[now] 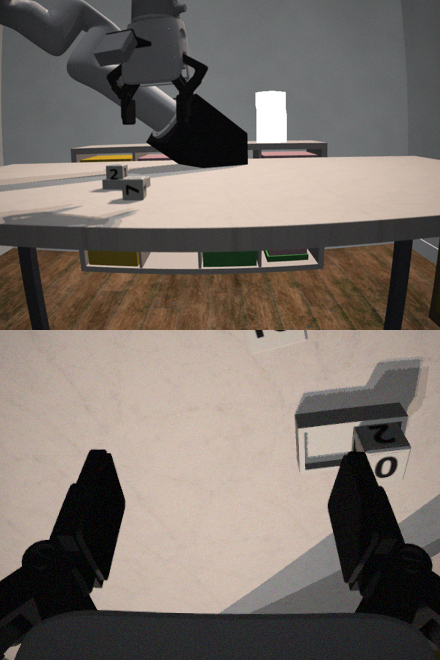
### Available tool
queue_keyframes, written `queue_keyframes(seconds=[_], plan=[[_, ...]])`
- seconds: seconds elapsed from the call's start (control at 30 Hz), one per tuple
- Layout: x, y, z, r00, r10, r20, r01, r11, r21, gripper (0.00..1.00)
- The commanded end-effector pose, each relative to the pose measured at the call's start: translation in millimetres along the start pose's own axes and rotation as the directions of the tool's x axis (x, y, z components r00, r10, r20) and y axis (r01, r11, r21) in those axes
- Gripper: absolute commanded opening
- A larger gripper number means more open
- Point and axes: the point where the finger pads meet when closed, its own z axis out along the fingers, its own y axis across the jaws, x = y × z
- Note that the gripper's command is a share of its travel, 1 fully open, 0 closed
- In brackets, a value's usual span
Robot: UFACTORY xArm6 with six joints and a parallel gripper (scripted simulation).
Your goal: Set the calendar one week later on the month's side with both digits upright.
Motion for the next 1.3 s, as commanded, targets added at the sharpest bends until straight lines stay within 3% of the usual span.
queue_keyframes(seconds=[0.0,0.27,0.37,0.43,0.5,0.77,0.8,0.9,1.0,1.27], plan=[[-4,-3,-3,0.985,-0.172,0.005,0.172,0.985,0.004,1.00],[-11,-7,-7,0.899,-0.438,0.004,0.438,0.899,0.005,1.00],[-11,-7,-7,0.895,-0.447,0.004,0.447,0.895,0.005,1.00],[-15,-9,-8,0.824,-0.566,0.003,0.566,0.824,0.005,1.00],[-15,-10,-9,0.812,-0.584,0.003,0.584,0.812,0.005,1.00],[-23,-13,-12,0.618,-0.786,0.002,0.786,0.618,0.004,1.00],[-24,-14,-13,0.571,-0.821,0.001,0.821,0.571,0.004,1.00],[-24,-14,-13,0.570,-0.822,0.001,0.822,0.570,0.004,1.00],[-28,-16,-15,0.440,-0.898,0.001,0.898,0.440,0.003,1.00],[-33,-18,-17,0.273,-0.962,0.001,0.962,0.273,0.002,1.00]])
